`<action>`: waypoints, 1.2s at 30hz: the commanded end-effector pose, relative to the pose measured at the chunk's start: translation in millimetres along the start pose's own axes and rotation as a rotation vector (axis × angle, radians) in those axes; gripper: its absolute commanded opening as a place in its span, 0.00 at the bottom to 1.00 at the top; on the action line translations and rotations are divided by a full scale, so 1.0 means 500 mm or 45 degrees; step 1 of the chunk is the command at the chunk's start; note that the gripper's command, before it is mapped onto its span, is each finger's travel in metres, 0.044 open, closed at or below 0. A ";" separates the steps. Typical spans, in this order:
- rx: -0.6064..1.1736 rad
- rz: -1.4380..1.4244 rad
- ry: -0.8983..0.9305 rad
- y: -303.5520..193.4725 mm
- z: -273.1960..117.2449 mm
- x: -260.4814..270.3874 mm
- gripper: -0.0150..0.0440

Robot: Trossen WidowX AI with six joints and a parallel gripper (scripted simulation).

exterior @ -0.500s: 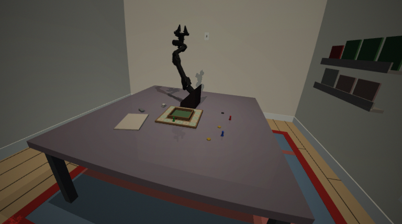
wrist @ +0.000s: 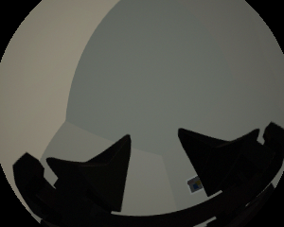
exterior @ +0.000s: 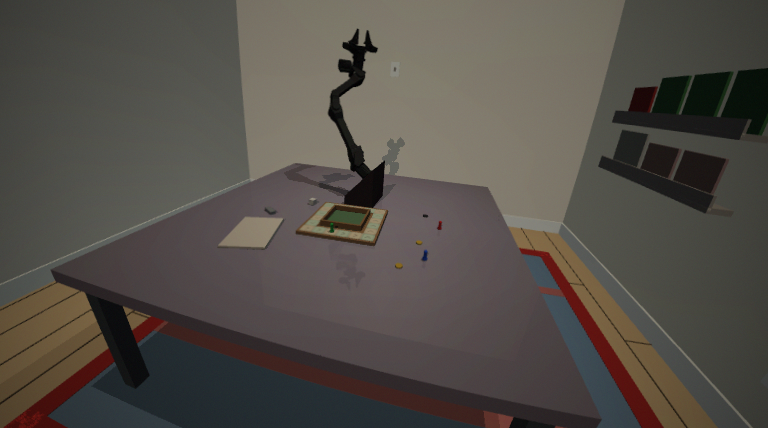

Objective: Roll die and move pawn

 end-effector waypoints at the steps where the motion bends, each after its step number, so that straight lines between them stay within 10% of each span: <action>1: 0.091 -0.093 -0.035 -0.078 0.057 -0.025 0.72; 17: 0.641 -0.522 -0.269 -0.466 0.207 -0.294 0.72; 36: 1.493 -0.709 -0.621 -0.811 0.011 -0.690 0.72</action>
Point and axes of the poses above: the point midway between the two fingers, 35 mm back from their tips, its own z axis out along the fingers, its own x axis across the jaws, y = z × x, the point moved 7 cm from there along -z, back along the fingers
